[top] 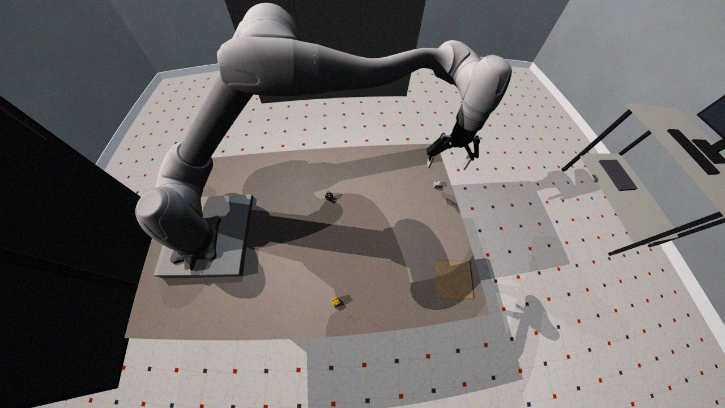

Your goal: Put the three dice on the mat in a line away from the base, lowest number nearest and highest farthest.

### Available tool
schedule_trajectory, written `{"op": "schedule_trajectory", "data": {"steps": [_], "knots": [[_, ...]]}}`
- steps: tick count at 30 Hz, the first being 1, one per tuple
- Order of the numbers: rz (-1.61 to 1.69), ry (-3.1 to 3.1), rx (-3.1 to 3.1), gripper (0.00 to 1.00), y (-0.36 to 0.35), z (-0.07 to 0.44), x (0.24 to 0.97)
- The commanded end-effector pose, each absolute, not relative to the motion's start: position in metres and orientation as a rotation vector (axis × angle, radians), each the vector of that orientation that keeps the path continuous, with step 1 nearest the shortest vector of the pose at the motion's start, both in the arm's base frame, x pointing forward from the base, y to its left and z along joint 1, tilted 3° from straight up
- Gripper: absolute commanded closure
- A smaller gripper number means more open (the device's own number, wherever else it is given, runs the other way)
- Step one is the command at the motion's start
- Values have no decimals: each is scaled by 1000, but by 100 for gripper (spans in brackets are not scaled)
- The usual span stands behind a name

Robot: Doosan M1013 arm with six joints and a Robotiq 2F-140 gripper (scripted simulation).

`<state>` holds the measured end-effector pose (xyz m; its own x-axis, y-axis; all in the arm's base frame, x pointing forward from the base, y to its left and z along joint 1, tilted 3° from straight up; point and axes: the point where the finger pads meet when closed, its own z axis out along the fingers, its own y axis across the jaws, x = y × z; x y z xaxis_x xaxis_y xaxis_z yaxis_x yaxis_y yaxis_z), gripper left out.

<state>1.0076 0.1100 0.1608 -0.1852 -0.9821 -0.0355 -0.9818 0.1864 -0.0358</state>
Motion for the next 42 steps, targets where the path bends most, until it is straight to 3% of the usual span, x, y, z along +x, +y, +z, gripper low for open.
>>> {"op": "schedule_trajectory", "data": {"steps": [1, 42], "knots": [[-10, 2361, -1993, 0, 110, 162, 1008], [-52, 877, -2975, 0, 111, 149, 1009]]}}
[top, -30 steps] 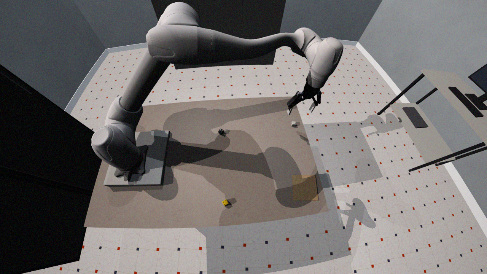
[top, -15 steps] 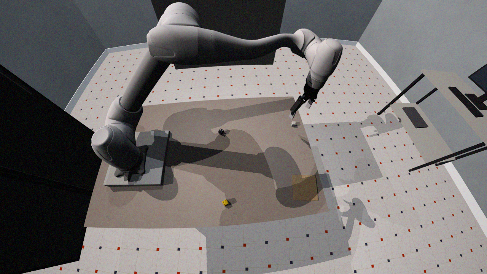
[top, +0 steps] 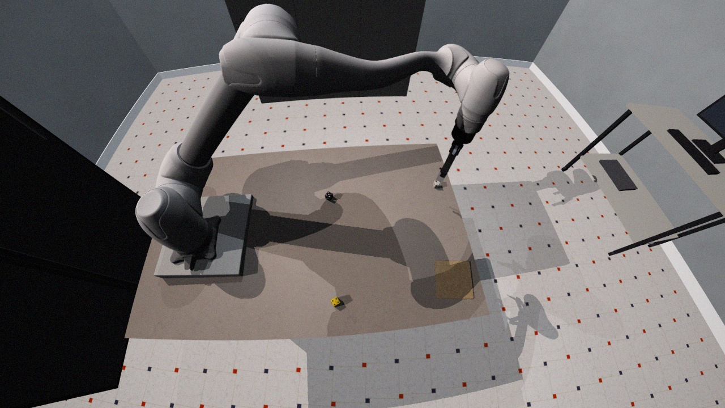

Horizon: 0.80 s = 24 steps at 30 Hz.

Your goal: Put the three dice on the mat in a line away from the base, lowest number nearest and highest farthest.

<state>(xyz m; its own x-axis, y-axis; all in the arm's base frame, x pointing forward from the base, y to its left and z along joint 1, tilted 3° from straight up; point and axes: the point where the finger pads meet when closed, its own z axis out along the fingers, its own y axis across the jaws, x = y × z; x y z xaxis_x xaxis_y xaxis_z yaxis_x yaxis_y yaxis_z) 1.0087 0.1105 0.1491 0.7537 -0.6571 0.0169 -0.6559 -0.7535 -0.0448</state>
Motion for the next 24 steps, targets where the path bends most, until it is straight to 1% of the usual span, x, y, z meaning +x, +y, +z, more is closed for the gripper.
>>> {"op": "schedule_trajectory", "data": {"steps": [1, 6, 8, 20, 23, 24], "knots": [[-53, 832, -2988, 0, 111, 149, 1009], [-56, 695, -3025, 0, 111, 148, 1009], [-59, 527, -3060, 0, 111, 147, 1009], [-68, -13, -3112, 0, 111, 143, 1010], [-69, -33, -3112, 0, 111, 143, 1010], [-71, -194, -3109, 0, 111, 142, 1010]]}}
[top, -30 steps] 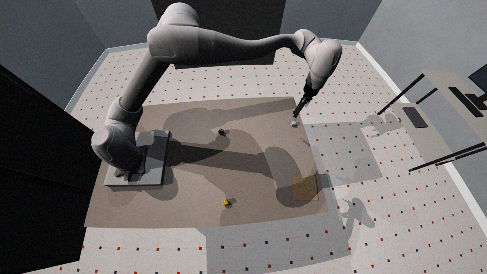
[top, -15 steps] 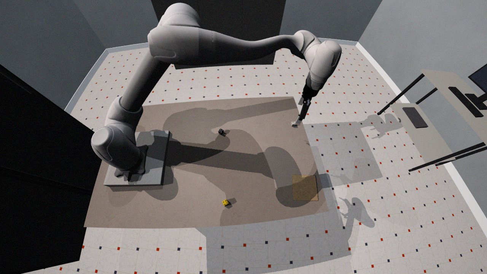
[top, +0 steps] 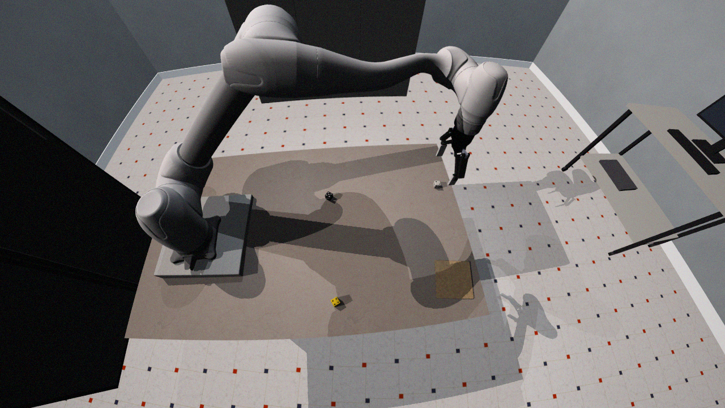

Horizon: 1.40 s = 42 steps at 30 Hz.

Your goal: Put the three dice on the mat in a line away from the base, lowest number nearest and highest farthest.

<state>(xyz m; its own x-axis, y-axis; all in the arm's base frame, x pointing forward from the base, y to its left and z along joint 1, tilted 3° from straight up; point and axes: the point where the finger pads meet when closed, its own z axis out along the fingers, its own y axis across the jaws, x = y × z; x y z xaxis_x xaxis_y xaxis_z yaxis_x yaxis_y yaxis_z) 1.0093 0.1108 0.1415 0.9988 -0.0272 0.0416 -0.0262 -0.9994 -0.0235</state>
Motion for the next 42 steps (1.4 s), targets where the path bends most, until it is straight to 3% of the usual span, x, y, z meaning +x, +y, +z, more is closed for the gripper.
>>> {"op": "schedule_trajectory", "data": {"steps": [1, 42], "knots": [[-71, -229, -3107, 0, 111, 141, 1010], [-82, -1914, -2495, 0, 111, 129, 1011]]}}
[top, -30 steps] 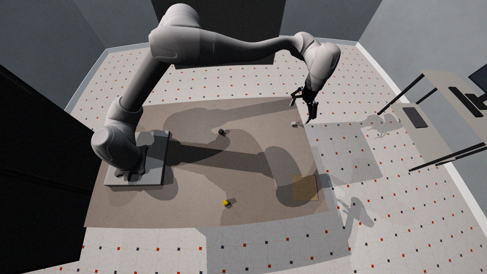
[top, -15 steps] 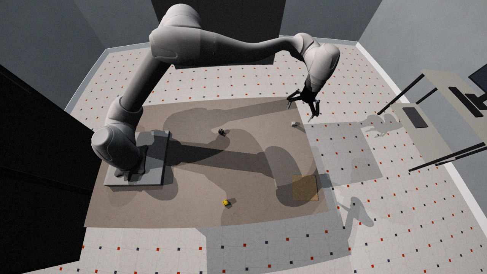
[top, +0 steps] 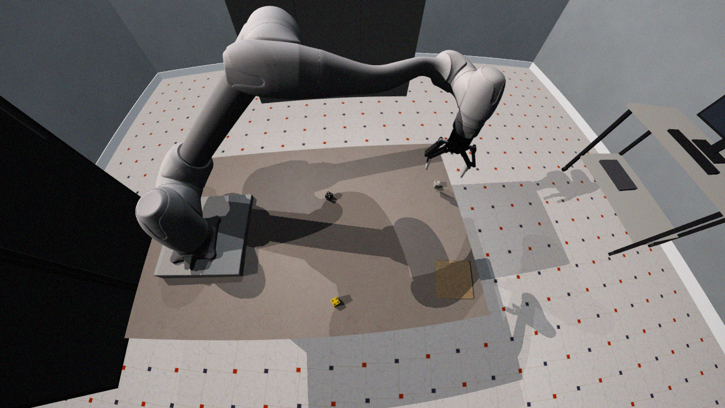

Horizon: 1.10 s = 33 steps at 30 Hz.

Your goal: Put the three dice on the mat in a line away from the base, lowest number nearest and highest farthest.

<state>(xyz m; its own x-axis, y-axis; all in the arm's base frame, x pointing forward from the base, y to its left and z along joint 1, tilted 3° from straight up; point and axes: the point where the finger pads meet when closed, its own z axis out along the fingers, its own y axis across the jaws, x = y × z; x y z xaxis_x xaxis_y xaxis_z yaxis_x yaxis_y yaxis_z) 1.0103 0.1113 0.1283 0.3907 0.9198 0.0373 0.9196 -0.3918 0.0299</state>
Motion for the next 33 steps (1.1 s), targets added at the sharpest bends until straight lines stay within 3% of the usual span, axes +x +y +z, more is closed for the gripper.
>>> {"op": "schedule_trajectory", "data": {"steps": [1, 10, 11, 33], "knots": [[82, 1937, 2466, 0, 111, 128, 1011], [81, 1998, 2416, 0, 111, 128, 1011], [81, 1998, 2416, 68, 111, 128, 1011], [81, 1998, 2416, 68, 111, 128, 1011]]}}
